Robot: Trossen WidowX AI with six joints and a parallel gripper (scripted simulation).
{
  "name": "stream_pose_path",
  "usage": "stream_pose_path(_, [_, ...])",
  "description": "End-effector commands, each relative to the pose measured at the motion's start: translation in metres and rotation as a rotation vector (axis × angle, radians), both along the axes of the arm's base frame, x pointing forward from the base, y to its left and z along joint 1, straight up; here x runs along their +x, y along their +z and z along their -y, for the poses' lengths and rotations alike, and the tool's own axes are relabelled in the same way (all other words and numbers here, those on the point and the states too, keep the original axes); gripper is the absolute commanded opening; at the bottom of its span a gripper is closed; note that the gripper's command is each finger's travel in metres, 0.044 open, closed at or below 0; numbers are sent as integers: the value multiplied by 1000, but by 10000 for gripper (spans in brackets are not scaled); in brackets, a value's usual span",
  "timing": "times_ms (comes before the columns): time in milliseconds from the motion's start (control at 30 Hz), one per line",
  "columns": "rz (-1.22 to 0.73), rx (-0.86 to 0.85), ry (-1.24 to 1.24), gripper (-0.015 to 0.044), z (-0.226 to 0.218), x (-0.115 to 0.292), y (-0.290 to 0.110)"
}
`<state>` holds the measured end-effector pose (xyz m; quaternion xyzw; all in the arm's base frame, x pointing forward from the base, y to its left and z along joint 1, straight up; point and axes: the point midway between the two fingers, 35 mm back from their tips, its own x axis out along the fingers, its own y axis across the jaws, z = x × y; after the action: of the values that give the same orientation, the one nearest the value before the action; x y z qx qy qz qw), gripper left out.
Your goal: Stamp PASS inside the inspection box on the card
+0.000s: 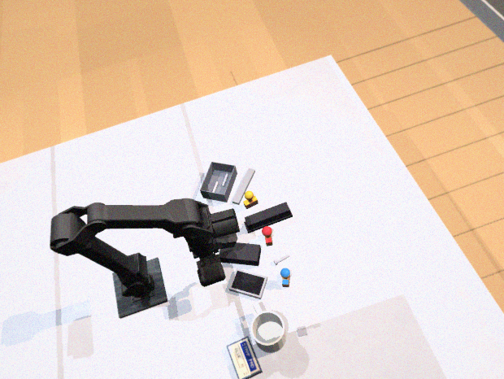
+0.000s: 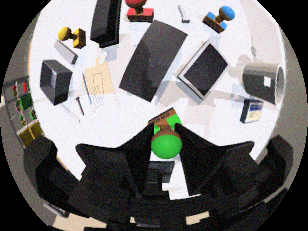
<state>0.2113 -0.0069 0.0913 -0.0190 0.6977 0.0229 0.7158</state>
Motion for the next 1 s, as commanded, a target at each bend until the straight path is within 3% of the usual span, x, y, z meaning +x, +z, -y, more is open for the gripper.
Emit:
stream_pose_path(0, [2,1,4,0,0,0,3])
stream_pose_path(967, [2,2,4,0,0,-1,17])
